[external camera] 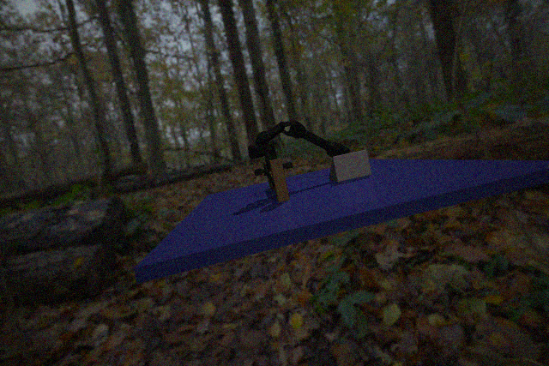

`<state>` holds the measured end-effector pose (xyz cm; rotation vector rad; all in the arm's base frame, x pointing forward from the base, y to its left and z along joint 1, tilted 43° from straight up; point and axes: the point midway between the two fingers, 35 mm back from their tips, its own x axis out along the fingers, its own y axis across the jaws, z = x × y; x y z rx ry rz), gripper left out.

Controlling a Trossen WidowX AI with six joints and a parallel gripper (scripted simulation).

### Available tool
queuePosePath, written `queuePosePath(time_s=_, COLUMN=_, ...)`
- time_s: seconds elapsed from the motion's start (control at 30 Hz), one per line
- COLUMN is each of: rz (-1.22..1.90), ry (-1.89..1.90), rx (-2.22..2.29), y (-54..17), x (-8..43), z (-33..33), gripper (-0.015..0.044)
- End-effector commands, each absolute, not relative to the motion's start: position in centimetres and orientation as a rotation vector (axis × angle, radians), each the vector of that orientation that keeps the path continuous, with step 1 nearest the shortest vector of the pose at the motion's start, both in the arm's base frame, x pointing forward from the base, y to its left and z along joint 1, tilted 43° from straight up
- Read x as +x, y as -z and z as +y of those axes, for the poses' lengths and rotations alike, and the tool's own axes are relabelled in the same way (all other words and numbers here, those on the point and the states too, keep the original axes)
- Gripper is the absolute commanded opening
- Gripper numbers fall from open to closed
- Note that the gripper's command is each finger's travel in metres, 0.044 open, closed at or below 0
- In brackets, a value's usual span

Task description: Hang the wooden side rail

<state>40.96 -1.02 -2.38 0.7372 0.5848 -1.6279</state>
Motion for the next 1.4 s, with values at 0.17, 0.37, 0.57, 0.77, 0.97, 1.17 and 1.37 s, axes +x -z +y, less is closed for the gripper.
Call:
queuePosePath(time_s=0.17, rz=0.586, ry=1.619, rx=0.739, y=2.45, x=41.07, z=-0.51, gripper=0.0)
queuePosePath(time_s=0.37, rz=0.586, ry=1.619, rx=0.739, y=2.47, x=41.1, z=-0.45, gripper=0.0)
queuePosePath(time_s=0.57, rz=0.586, ry=1.619, rx=0.739, y=2.47, x=41.06, z=-0.35, gripper=0.0)
queuePosePath(time_s=0.77, rz=0.586, ry=1.619, rx=0.739, y=2.54, x=41.04, z=-0.32, gripper=0.0)
queuePosePath(time_s=0.97, rz=0.586, ry=1.619, rx=0.739, y=2.63, x=41.11, z=-0.33, gripper=0.0)
queuePosePath(time_s=1.17, rz=0.586, ry=1.619, rx=0.739, y=2.63, x=41.14, z=-0.26, gripper=0.0)
queuePosePath(time_s=1.37, rz=0.586, ry=1.619, rx=0.739, y=2.63, x=41.09, z=-0.16, gripper=0.0)
